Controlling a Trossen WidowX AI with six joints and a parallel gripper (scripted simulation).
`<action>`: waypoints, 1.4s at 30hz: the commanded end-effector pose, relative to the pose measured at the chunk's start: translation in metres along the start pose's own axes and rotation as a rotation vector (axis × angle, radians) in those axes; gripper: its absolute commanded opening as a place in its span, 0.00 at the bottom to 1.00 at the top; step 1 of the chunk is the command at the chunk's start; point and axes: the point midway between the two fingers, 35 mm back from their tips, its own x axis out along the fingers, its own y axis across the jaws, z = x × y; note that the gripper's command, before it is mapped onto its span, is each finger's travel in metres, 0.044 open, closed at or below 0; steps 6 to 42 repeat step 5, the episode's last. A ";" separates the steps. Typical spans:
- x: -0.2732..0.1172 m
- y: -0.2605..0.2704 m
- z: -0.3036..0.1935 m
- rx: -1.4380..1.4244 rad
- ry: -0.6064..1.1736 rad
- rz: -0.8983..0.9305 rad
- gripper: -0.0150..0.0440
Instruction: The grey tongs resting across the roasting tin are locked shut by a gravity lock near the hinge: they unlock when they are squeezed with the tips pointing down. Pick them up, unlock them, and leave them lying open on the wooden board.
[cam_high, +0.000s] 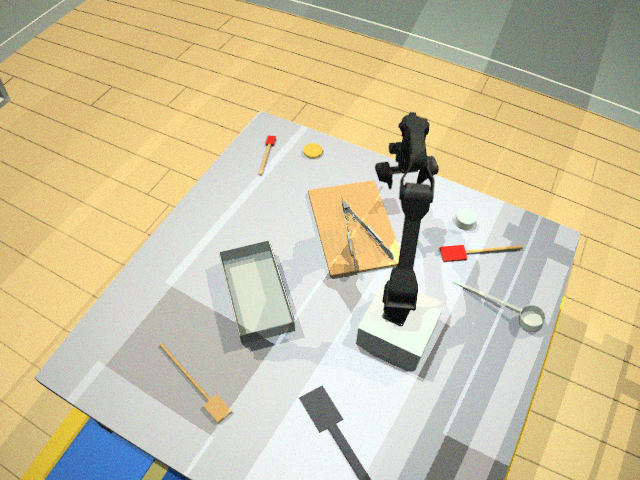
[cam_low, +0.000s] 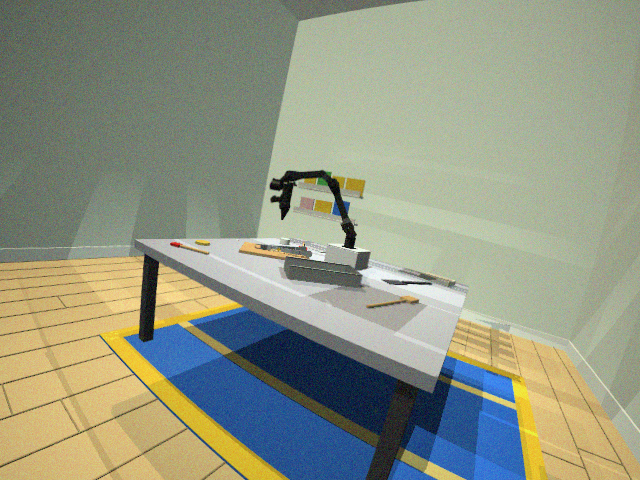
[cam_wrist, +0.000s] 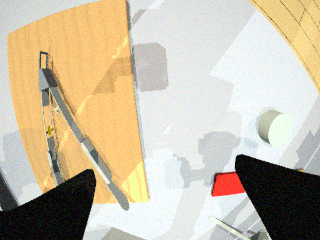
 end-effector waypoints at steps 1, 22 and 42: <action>-0.001 0.000 0.000 0.005 0.000 0.000 1.00; -0.001 0.000 0.000 0.005 0.000 0.000 1.00; -0.001 0.000 0.000 0.005 0.000 0.000 1.00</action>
